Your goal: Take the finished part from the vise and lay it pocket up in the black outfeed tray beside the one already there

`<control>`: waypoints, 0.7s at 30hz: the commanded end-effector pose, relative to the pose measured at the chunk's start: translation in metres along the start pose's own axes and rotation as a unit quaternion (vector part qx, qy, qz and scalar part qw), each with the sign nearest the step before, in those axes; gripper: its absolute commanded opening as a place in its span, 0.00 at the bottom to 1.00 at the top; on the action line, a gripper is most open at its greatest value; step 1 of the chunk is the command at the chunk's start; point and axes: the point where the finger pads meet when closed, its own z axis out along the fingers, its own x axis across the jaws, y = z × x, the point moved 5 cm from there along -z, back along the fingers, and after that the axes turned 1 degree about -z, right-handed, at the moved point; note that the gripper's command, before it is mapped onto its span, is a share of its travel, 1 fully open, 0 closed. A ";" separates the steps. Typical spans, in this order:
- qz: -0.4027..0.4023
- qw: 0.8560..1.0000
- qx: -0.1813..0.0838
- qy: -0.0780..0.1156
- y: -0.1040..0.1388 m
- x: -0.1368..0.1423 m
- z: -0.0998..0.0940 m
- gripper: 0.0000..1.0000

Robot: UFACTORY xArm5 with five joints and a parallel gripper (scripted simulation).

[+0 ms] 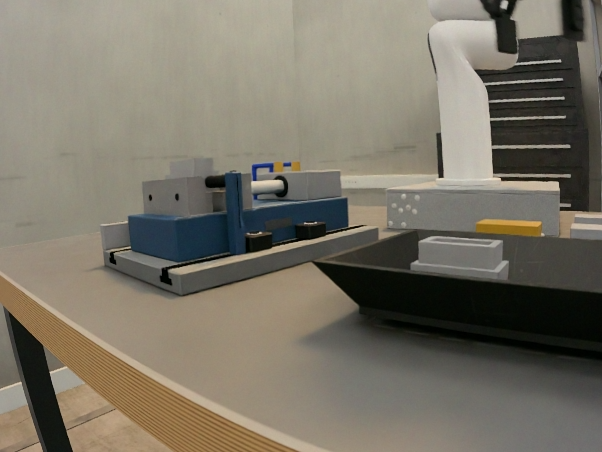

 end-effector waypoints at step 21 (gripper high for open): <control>0.381 0.923 0.000 0.046 0.267 -0.099 0.015 1.00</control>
